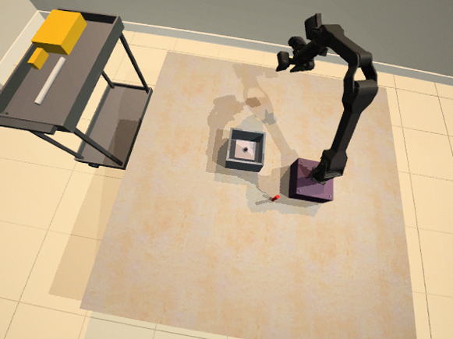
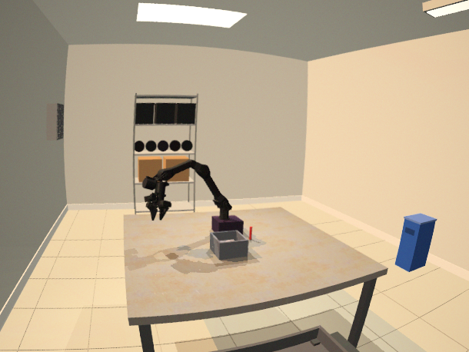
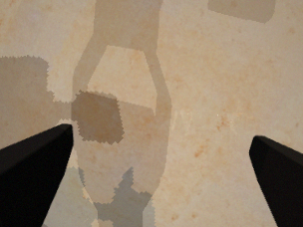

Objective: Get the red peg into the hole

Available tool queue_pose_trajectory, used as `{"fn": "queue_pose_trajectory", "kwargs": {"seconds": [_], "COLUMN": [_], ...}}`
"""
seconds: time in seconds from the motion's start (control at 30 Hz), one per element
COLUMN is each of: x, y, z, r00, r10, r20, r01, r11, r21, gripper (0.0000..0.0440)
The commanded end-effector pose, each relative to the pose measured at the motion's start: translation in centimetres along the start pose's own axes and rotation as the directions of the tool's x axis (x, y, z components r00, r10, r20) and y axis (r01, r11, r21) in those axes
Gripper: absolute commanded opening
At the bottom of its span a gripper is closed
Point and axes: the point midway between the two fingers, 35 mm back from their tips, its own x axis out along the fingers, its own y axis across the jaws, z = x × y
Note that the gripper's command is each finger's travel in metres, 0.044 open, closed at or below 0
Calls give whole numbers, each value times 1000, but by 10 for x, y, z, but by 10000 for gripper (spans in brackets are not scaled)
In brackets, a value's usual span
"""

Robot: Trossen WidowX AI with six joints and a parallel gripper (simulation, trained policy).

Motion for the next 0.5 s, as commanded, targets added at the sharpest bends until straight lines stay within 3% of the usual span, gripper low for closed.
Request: {"fn": "queue_pose_trajectory", "kwargs": {"seconds": [0.0, 0.17, 0.47], "x": [-2, -11, -45], "y": [4, 39, 153], "z": [3, 9, -23], "r00": [1000, 999, 999], "r10": [2, 6, 21], "r20": [10, 40, 25], "r01": [-2, -4, -18], "r11": [1000, 999, 993], "r21": [-8, -52, -115], "gripper": [420, 440, 440]}}
